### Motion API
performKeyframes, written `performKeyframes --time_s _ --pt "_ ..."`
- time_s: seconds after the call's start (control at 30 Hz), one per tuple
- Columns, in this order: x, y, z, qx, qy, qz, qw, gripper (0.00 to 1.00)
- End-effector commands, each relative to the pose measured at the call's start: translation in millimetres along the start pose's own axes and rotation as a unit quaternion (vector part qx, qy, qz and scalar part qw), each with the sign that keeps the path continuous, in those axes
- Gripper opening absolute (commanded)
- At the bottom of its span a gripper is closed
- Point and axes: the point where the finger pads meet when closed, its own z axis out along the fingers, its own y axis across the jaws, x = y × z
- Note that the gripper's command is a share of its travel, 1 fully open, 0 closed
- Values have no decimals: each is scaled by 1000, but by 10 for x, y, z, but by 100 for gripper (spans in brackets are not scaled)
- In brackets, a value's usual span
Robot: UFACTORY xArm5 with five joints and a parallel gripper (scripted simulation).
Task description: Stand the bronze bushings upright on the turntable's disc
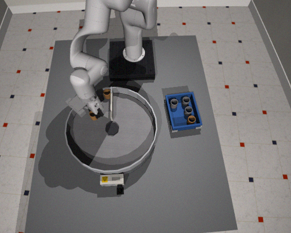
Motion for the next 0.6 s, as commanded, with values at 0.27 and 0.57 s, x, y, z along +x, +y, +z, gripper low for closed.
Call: performKeyframes --time_s 0.27,0.57 --pt "16 -5 -13 1 2 0 1000 49" --pt "16 -5 -13 1 2 0 1000 49"
